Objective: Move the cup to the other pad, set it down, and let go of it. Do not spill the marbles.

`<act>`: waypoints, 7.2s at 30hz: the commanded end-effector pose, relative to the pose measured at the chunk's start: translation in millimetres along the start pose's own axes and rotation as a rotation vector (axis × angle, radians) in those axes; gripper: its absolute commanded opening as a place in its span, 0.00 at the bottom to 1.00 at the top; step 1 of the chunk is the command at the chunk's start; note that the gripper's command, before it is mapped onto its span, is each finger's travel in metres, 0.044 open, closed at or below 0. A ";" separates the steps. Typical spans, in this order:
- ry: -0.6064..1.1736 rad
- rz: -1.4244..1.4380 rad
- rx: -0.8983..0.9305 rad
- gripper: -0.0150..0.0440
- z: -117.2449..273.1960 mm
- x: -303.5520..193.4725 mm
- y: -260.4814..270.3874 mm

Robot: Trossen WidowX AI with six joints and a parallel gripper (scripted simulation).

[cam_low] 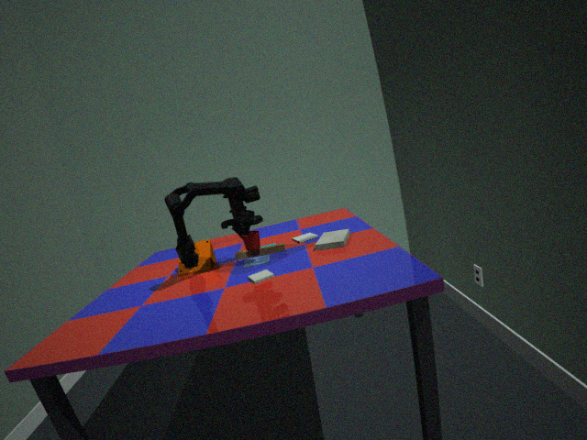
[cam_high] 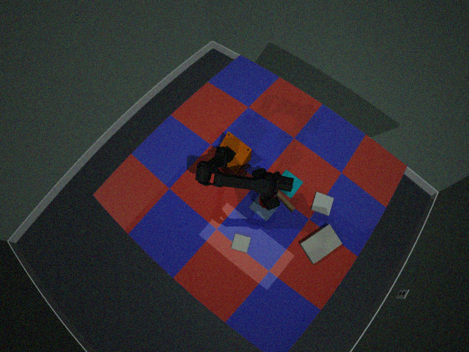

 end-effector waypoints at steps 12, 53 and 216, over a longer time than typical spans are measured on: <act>0.000 0.000 0.000 0.25 0.3 -0.1 0.0; -0.009 -0.006 0.001 0.25 4.5 83.7 21.7; -0.005 0.000 0.002 1.00 5.0 165.1 44.4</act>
Point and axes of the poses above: the point midway between the two fingers, 35 mm back from their tips, its own z axis back along the fingers, its own y axis across the jaws, x = y × z, the point moved 8 cm from there along z, back along the fingers, and after that the axes turned 8 degrees about z, right-handed, at the moved point
